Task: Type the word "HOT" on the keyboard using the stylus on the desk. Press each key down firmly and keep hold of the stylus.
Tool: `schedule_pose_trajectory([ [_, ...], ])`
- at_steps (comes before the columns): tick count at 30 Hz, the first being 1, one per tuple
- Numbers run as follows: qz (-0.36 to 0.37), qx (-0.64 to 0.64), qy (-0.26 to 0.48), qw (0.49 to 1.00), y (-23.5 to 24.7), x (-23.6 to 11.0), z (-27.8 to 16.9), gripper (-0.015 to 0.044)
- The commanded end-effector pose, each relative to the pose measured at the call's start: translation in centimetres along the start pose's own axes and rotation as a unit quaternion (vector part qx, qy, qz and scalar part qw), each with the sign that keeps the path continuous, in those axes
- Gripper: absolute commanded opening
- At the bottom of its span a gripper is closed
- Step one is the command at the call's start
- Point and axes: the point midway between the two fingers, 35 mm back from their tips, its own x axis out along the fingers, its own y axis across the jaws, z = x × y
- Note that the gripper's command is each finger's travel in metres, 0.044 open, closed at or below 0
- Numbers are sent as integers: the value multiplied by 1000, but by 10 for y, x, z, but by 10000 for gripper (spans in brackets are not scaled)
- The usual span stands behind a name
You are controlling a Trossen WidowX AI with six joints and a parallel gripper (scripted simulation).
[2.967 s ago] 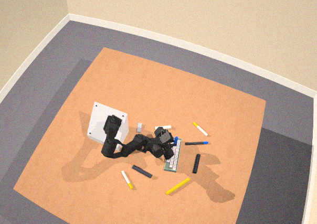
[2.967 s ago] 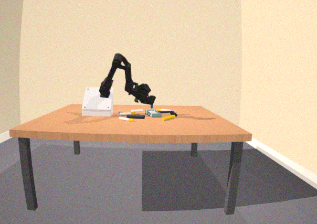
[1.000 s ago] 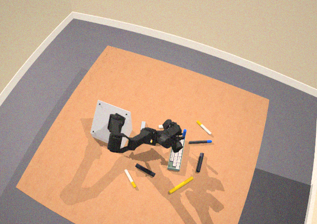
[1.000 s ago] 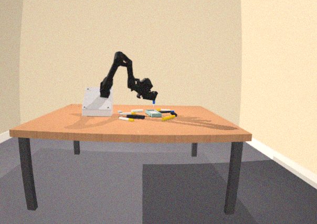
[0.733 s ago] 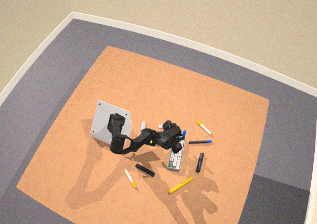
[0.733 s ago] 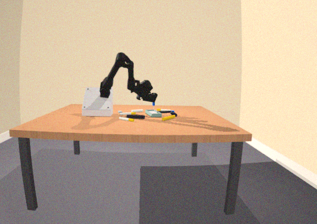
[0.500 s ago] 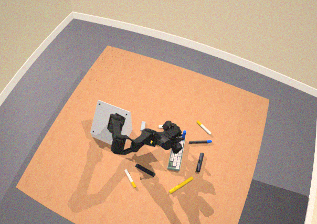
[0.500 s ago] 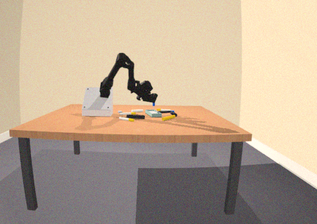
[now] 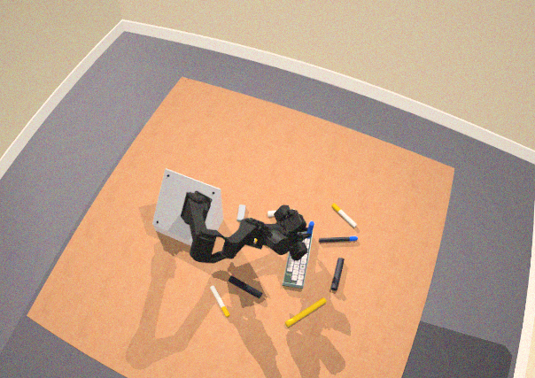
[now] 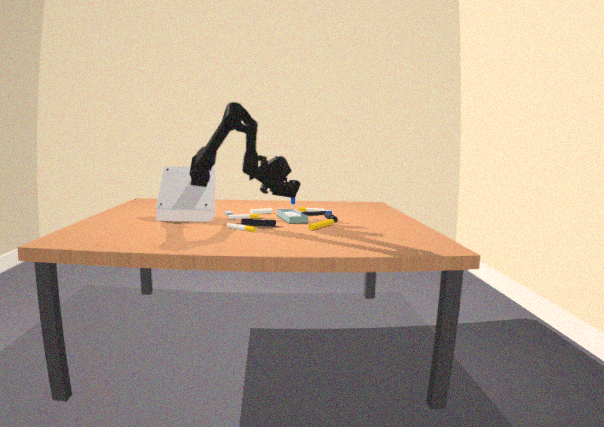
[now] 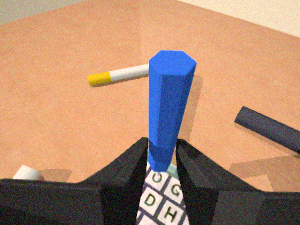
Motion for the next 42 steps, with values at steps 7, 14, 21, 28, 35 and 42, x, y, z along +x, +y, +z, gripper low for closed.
schedule_pose_trajectory([
  [7, 1, -2, -2, 1000, 0, 3, -4, 81],
  [14, 1, -2, -2, 1000, 0, 5, -7, 81],
  [21, 1, -2, -2, 1000, 0, 5, -8, 81],
  [28, 1, -2, -2, 1000, 0, 5, -7, 81],
  [35, 1, -1, -2, 1000, 0, -5, 12, 81],
  [42, 1, -1, -2, 1000, 0, -13, 25, 81],
])
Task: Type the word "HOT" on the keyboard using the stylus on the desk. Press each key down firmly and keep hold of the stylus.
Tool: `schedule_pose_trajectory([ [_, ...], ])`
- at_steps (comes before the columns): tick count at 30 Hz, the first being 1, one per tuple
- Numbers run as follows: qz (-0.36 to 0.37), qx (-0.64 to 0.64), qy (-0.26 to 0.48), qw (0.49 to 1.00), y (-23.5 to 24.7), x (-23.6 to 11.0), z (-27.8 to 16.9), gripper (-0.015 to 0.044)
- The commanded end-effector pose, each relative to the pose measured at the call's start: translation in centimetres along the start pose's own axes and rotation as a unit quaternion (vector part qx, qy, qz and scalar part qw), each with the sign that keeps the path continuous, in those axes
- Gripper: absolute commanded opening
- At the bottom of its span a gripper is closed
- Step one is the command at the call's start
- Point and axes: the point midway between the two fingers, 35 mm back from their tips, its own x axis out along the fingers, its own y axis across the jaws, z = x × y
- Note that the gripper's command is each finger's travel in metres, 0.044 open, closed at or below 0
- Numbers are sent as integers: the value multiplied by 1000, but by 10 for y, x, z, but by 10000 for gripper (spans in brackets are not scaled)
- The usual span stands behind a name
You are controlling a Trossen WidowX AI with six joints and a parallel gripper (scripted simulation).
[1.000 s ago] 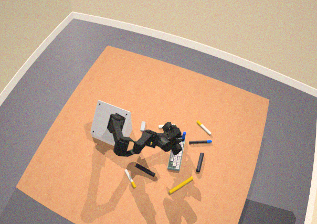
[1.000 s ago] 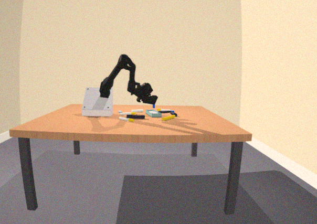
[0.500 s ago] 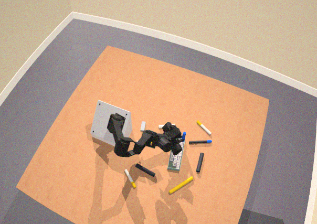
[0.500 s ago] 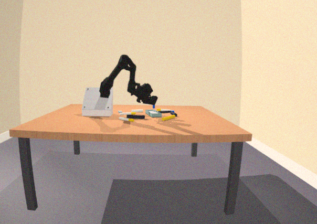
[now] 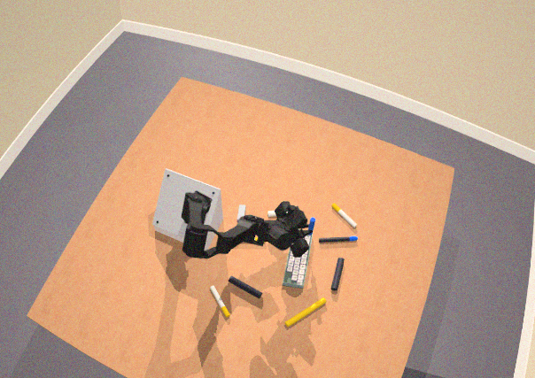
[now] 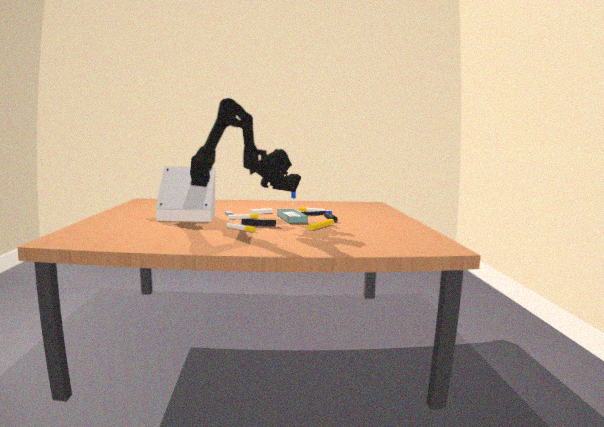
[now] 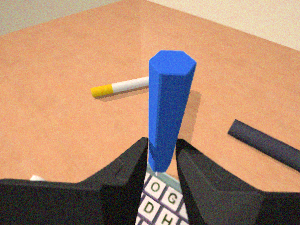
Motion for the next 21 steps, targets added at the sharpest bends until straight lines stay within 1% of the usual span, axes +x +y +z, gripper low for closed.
schedule_pose_trajectory([
  [1, 0, 2, 2, 1000, 0, -3, 4, 81],
  [4, 1, 0, 1, 1000, 0, -1, 2, 85],
  [7, 1, 0, 1, 1000, 0, -1, 2, 65],
  [9, 1, 0, 2, 1000, -2, -2, 1, 12],
  [10, 1, 0, 2, 1000, -5, -3, 0, 0],
  [21, 3, -1, 5, 1000, -61, -29, -16, 0],
])
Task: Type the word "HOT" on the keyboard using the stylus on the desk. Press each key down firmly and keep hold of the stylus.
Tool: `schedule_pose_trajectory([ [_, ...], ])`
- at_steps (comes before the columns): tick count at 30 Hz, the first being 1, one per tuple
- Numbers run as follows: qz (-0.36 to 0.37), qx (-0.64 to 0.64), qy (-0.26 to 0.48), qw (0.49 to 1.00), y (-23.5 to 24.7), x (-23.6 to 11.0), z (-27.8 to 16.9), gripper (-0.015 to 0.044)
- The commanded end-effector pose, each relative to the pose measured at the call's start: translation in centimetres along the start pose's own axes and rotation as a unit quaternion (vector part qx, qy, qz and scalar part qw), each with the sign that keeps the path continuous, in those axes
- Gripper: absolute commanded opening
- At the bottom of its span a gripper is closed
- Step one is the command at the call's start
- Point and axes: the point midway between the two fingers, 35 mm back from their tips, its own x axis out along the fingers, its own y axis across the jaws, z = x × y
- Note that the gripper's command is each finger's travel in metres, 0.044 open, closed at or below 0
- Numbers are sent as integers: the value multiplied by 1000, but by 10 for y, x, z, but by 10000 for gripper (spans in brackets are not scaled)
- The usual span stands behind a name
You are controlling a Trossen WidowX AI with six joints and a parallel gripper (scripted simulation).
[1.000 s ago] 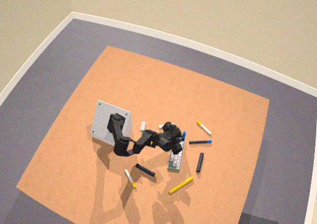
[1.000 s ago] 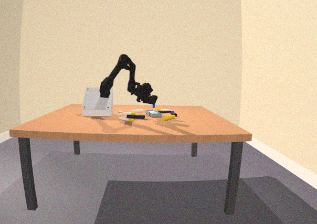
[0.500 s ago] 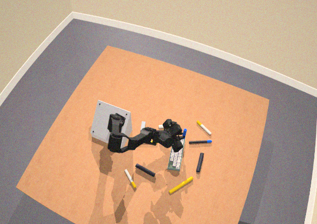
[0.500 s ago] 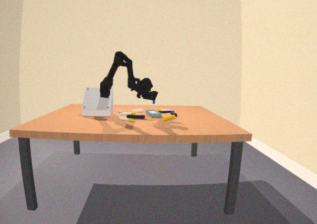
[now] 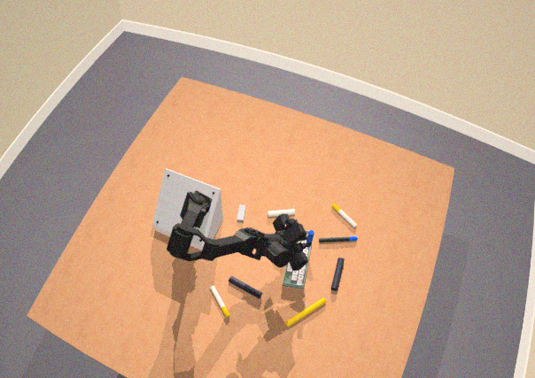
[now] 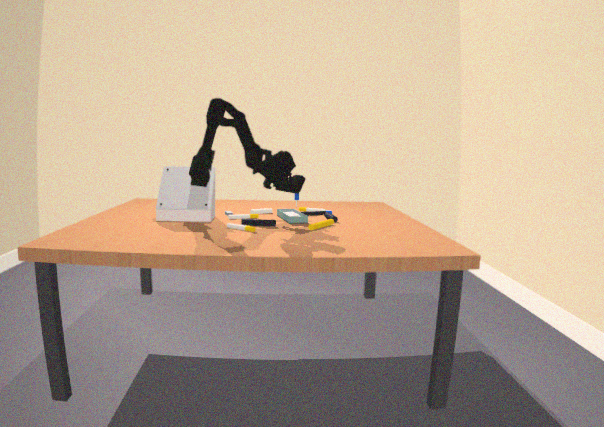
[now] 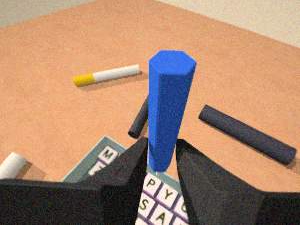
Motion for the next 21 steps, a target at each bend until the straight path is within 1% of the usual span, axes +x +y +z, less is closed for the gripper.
schedule_pose_trajectory([
  [1, -2, -2, -2, 1000, -24, -14, -6, 0],
  [13, -8, -2, -4, 1000, -75, -67, -29, 0],
  [21, -8, -2, -4, 1000, -75, -65, -33, 0],
])
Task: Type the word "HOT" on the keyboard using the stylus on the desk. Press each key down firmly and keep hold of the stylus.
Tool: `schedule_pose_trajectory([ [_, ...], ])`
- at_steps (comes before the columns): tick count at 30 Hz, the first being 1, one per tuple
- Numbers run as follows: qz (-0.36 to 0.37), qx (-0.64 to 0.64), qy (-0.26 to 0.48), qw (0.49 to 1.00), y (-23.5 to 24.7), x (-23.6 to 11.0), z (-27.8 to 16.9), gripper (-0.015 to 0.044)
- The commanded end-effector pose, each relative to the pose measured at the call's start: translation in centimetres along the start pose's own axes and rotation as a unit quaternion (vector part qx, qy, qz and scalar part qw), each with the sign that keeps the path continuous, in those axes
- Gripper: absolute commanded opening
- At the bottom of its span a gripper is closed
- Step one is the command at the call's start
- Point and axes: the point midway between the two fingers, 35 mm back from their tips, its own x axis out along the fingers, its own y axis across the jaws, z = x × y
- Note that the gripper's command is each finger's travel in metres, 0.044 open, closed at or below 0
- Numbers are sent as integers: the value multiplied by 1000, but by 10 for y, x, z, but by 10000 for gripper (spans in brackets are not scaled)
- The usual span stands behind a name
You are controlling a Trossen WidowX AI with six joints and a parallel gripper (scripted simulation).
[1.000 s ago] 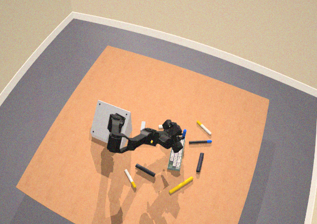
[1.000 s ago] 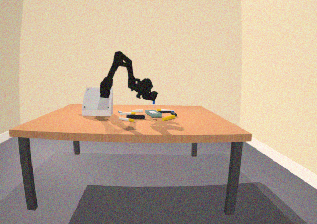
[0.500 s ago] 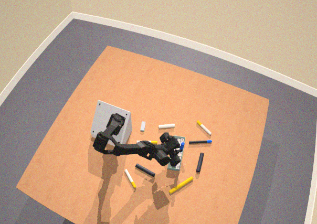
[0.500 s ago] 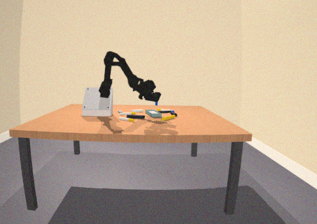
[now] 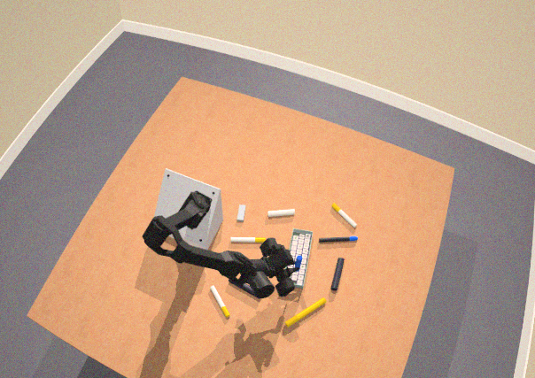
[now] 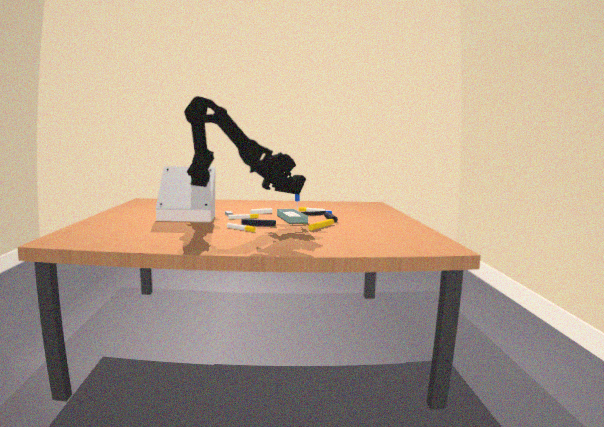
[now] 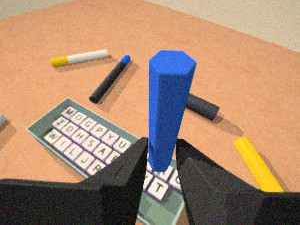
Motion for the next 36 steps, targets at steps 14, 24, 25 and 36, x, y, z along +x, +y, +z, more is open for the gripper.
schedule_pose_trajectory([
  [14, 0, -2, -1, 1000, -1, 9, -20, 81],
  [24, 0, -2, -1, 1000, -1, 12, -24, 81],
  [25, 0, -2, -1, 1000, -1, 12, -25, 81],
  [36, 0, -2, -1, 1000, -1, 15, -29, 81],
])
